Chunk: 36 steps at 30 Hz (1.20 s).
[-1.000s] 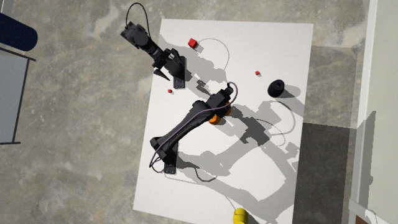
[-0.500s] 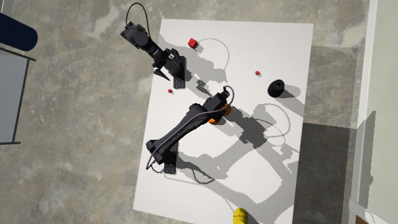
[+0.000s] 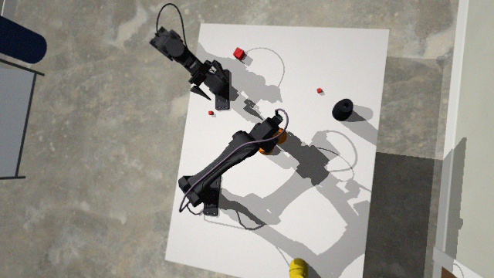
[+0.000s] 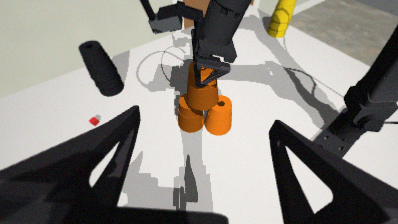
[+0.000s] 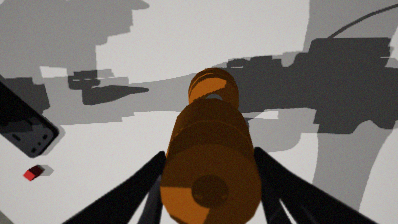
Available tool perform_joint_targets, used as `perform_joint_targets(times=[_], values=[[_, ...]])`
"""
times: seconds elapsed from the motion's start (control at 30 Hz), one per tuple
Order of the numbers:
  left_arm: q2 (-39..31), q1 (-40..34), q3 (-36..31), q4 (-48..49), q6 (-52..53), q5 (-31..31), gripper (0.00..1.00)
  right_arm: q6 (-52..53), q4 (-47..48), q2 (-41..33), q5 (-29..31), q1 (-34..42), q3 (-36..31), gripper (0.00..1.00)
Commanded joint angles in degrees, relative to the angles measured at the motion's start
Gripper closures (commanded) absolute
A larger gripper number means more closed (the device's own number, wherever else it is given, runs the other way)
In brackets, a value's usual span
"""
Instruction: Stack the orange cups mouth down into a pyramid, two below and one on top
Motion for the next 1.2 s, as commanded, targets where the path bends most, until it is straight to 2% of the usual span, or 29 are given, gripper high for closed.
perform_joint_targets(times=[0.0, 0.37, 0.57, 1.17], values=[[0.19, -0.15, 1.59, 0.66, -0.07, -0.13, 0.00, 0.44, 1.18, -2.53, 0.29, 0.68, -1.72, 1.00], [0.19, -0.15, 1.59, 0.66, -0.07, -0.13, 0.00, 0.45, 1.25, -2.65, 0.27, 0.68, -1.22, 1.00], [0.19, -0.15, 1.59, 0.66, -0.07, -0.13, 0.00, 0.88, -2.10, -1.28, 0.34, 1.04, 3.00, 1.00], [0.19, -0.15, 1.59, 0.66, -0.07, -0.13, 0.00, 0.65, 3.33, -1.93, 0.33, 1.04, -2.48, 1.00]])
